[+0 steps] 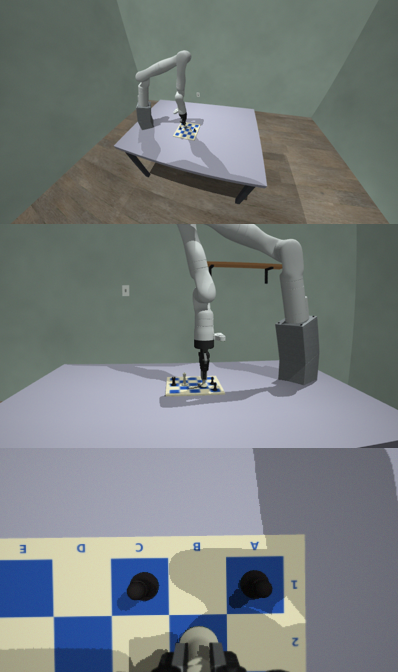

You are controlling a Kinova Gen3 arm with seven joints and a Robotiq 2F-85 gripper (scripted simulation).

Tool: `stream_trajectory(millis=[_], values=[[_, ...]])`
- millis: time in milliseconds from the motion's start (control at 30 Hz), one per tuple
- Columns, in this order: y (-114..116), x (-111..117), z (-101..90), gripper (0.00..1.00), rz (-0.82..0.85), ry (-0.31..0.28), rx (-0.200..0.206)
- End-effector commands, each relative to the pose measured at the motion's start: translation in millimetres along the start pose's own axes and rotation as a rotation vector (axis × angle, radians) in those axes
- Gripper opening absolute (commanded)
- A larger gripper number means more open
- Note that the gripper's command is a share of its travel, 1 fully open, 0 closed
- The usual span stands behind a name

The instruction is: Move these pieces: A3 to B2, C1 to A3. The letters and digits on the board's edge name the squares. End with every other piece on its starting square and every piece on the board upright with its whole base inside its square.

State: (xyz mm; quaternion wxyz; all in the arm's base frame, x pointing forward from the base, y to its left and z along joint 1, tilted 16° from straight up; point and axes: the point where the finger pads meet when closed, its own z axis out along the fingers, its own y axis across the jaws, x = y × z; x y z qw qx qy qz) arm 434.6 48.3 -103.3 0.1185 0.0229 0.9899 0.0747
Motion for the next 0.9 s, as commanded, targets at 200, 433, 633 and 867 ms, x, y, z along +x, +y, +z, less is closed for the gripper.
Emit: stream_trajectory(millis=[200,433,633,867], values=[[0.0,-0.6,-0.5,0.00,0.000,-0.001,0.000],[0.0,-0.6,-0.2,0.00,0.000,-0.001,0.000],[0.0,-0.6,1.1,0.00,0.000,-0.001,0.000],[0.0,-0.6,2.5,0.00,0.000,-0.001,0.000]])
